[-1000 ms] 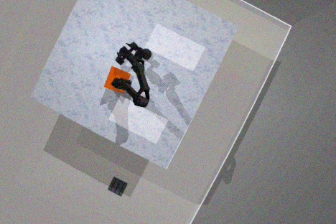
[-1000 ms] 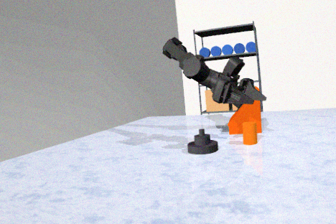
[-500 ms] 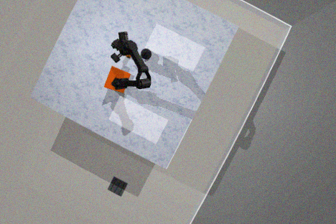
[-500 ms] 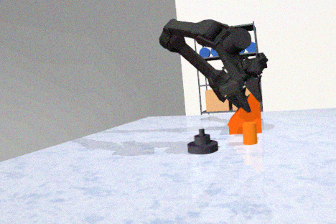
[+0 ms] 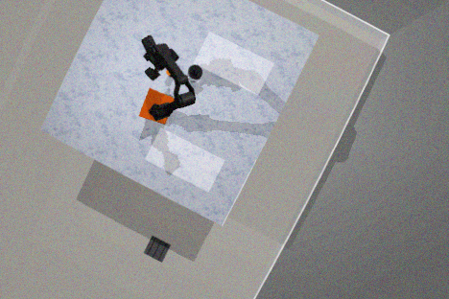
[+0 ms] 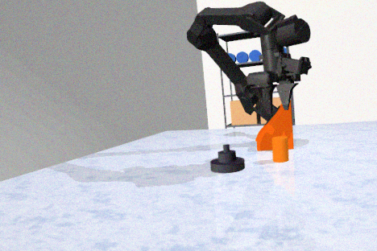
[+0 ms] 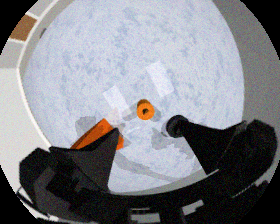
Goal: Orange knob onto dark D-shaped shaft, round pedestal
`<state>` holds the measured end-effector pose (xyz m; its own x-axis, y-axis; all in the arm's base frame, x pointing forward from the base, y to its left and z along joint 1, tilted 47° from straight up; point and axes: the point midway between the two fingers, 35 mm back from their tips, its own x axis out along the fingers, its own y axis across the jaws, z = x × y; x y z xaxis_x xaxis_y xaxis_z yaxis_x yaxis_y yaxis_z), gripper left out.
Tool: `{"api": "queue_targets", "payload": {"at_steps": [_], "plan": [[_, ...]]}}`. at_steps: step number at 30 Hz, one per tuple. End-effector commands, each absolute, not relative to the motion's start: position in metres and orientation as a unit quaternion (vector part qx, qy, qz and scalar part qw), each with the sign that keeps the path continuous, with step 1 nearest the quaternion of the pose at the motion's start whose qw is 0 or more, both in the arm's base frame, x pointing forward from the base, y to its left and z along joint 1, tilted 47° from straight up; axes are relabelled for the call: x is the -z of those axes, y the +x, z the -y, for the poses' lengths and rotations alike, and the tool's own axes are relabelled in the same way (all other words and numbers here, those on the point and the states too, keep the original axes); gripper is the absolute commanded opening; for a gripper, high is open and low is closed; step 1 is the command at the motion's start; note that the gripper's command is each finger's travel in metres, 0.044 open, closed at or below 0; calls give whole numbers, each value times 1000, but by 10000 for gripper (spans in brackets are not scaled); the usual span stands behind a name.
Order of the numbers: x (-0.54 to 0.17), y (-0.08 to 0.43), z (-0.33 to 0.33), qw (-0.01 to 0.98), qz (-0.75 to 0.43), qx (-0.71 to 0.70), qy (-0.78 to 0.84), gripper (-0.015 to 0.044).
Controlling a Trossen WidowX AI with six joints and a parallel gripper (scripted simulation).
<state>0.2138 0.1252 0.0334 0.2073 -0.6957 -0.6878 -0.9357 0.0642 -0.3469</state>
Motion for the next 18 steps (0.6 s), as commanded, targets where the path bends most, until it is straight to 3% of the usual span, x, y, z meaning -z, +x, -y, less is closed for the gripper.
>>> {"api": "queue_targets", "payload": {"at_steps": [1,10,18], "plan": [[-34,214,-125,464,-621,-85,-626,440],[-33,215,-125,690,-597,193,-362,440],[-34,215,-124,715,-581,237,-310,440]]}}
